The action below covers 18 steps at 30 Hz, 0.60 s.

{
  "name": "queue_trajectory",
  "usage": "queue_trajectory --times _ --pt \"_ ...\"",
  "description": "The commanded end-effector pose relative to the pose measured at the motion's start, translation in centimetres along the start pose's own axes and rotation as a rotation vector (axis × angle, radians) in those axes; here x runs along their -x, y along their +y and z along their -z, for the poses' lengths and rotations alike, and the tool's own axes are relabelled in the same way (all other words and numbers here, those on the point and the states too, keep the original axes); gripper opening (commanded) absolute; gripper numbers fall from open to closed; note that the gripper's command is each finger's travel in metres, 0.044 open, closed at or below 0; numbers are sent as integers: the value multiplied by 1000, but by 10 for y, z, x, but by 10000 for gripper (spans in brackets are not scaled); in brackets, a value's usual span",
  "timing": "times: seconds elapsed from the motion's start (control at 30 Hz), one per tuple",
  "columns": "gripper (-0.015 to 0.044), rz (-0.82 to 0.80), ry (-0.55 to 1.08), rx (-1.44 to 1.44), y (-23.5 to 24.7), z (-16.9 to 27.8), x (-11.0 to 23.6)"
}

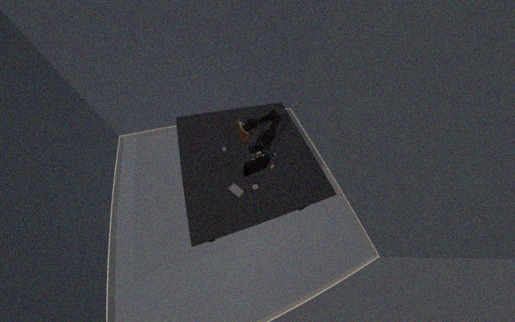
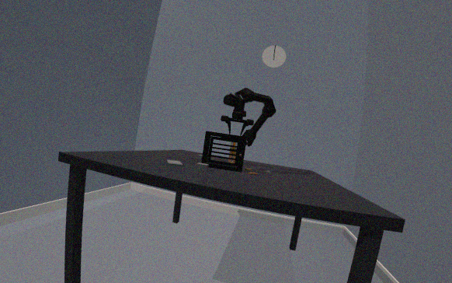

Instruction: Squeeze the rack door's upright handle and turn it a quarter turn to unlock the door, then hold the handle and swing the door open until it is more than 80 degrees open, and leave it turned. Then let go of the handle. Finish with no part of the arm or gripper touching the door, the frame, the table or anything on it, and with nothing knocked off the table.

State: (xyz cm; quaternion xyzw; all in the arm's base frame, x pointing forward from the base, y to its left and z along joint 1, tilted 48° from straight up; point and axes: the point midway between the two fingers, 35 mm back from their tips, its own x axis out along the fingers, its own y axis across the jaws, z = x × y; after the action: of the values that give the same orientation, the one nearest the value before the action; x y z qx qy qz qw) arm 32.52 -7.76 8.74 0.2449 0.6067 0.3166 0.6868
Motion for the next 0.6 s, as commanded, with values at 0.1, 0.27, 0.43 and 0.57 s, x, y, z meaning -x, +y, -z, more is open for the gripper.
queue_trajectory --times 0.1,0.27,0.43,0.57 --pt "295 -5 2 -1 1 -1 -13" --pt "295 -5 2 -1 1 -1 -22" --pt "295 -5 2 -1 1 -1 -30" --pt "295 -5 2 -1 2 -1 -36"
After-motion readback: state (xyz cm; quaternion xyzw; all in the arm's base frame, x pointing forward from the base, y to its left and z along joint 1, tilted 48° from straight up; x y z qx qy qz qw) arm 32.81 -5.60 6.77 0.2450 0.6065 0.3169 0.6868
